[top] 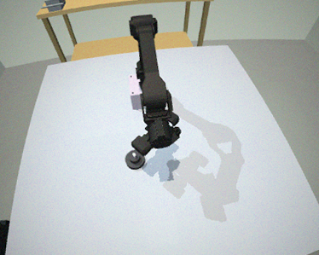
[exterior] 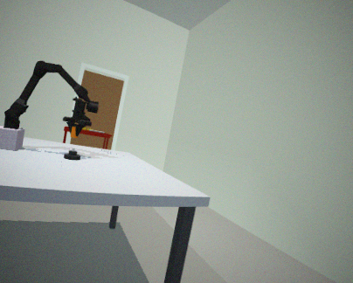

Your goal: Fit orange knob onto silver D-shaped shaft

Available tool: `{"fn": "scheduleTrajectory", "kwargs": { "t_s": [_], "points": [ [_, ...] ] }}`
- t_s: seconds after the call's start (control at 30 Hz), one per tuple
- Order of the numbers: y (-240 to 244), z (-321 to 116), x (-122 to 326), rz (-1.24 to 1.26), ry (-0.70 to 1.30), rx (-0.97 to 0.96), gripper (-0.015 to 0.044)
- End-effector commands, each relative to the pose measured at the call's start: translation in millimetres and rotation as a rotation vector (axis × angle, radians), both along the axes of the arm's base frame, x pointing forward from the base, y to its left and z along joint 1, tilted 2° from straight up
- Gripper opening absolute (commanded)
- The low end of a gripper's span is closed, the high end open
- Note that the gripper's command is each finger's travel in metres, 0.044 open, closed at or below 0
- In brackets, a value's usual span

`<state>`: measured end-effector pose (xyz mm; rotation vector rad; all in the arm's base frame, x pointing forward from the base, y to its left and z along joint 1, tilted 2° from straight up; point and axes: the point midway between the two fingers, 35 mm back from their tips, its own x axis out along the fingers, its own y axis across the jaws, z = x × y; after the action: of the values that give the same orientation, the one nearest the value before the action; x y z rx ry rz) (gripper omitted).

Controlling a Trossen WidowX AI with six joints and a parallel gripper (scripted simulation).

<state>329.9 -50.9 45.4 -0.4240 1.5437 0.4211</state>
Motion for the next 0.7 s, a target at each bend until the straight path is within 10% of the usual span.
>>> {"fn": "scheduleTrajectory", "kwargs": {
  "t_s": [0.0, 0.67],
  "points": [
    [-13.3, -1.2, 2.5, 0.007, -0.008, -0.008, 0.0000],
    [-75.0, -16.5, -3.2, 0.018, -0.005, -0.013, 0.0000]
  ]
}}
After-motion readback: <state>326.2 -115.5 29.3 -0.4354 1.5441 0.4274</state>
